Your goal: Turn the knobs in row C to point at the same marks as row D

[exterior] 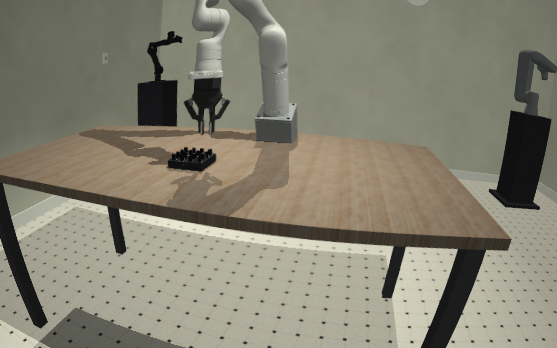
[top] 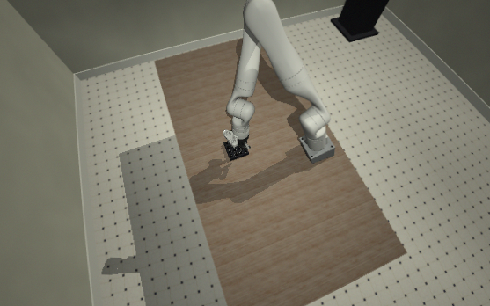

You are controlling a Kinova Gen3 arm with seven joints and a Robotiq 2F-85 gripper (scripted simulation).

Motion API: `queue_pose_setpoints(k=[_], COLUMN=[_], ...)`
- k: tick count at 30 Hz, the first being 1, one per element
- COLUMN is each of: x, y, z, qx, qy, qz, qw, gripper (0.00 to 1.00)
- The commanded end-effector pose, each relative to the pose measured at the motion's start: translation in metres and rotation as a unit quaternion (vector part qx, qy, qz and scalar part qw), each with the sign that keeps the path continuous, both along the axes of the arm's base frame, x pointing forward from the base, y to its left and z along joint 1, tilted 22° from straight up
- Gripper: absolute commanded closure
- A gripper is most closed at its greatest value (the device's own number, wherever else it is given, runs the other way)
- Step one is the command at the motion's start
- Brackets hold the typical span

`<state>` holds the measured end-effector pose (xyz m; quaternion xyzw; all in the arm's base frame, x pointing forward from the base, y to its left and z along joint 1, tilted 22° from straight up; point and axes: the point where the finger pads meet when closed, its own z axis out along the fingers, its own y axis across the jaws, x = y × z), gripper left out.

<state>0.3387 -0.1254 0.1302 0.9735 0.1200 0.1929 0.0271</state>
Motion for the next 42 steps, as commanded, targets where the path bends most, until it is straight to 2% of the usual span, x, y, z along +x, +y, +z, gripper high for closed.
queue_pose_setpoints(k=[1, 15, 42], x=[0.0, 0.0, 0.011], y=[-0.002, -0.001, 0.001], z=[0.0, -0.003, -0.03], qx=[-0.002, -0.001, -0.001], qy=[0.002, 0.002, 0.003], qz=[-0.001, -0.001, 0.003], qw=[1.0, 1.0, 1.0], gripper=[0.81, 0.81, 0.81])
